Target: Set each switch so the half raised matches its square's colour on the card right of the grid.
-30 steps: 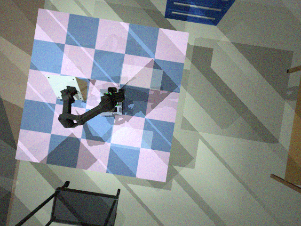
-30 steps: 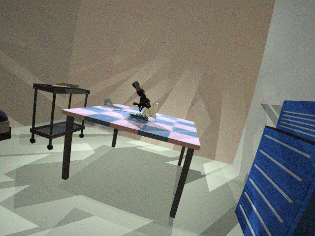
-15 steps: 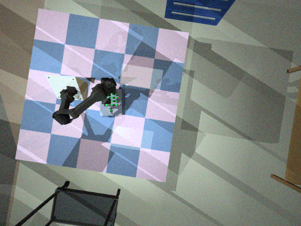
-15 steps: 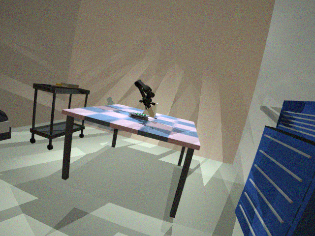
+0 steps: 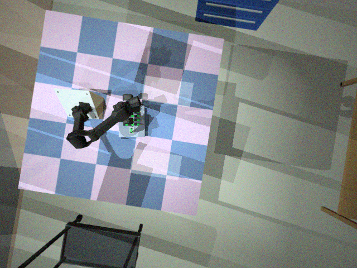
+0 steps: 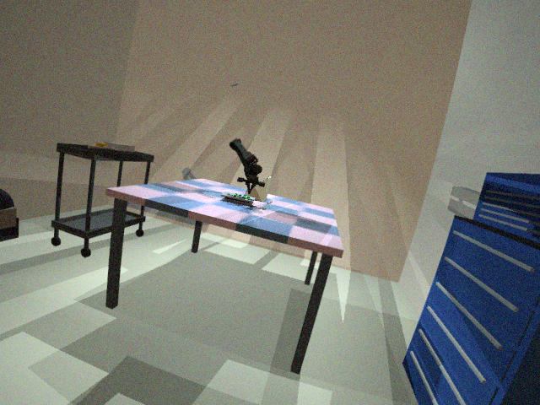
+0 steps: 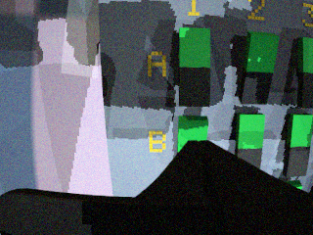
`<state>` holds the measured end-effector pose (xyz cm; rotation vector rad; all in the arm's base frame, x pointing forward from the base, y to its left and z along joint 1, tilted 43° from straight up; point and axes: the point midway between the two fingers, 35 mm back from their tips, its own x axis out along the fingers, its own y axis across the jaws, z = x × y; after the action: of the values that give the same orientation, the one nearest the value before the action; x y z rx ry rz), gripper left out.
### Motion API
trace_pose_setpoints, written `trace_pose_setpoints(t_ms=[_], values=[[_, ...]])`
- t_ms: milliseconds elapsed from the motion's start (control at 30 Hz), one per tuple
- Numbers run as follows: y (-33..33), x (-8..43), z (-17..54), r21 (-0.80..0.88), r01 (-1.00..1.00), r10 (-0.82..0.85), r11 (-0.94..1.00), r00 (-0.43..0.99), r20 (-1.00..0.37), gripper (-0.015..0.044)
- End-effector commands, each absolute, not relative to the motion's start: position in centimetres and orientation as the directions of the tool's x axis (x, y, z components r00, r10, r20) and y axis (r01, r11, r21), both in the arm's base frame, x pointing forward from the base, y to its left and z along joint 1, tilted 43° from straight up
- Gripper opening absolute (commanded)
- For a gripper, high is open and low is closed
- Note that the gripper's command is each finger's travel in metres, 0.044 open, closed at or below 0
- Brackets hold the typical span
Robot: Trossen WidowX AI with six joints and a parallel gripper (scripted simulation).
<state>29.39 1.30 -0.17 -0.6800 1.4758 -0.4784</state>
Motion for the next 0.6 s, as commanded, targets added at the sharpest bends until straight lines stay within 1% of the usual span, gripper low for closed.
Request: trace_pose_setpoints(t_ms=[0, 567], values=[[0.97, 29.26, -0.50, -0.678, -0.119, -0.677, 0.725, 0.056, -0.734, 0.0000], [0.18, 29.36, -1.35, -0.679, -0.118, -0.677, 0.725, 0.056, -0.733, 0.0000]])
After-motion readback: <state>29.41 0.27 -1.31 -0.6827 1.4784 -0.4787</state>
